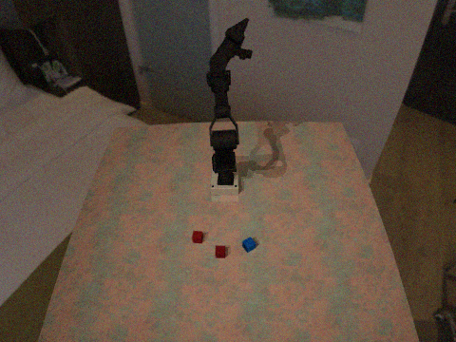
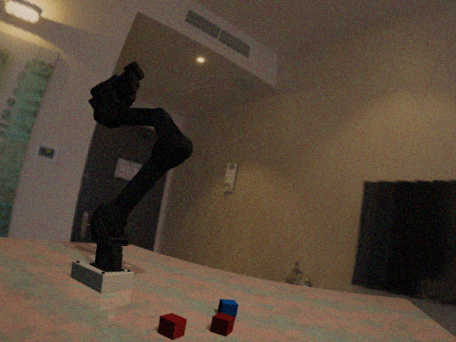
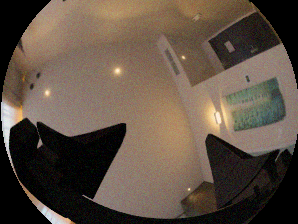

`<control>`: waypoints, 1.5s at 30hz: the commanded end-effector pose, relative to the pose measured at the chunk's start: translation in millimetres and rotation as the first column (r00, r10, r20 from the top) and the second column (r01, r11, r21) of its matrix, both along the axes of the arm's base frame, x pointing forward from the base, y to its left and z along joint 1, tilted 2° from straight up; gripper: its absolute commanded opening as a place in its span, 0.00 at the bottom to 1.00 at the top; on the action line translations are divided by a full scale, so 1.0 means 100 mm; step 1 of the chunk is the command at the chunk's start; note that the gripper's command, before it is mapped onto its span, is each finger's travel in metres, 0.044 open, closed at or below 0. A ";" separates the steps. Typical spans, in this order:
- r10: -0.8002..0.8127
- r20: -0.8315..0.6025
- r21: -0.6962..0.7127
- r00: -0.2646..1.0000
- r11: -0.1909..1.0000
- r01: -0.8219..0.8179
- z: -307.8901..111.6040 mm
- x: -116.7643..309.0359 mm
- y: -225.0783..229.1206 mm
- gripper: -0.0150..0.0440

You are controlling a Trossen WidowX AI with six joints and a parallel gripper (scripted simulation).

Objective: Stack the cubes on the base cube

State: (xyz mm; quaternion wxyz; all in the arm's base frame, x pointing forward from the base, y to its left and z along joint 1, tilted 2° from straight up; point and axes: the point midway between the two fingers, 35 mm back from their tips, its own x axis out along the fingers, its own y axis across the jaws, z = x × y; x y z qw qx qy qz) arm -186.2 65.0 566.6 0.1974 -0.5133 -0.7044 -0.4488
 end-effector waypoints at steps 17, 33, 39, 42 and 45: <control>0.134 0.356 0.265 0.925 0.935 -0.237 -0.22 -0.65 -1.05 0.70; 0.019 0.605 0.632 0.796 0.597 -0.494 -0.67 -0.76 -2.58 0.70; -0.042 0.612 0.740 0.790 0.381 -0.554 -0.90 -0.56 -3.15 0.70; -0.066 0.599 0.782 0.798 0.259 -0.566 -1.02 -0.42 -3.42 0.70; -0.084 0.576 0.815 0.813 0.132 -0.564 -1.14 -0.24 -3.68 0.70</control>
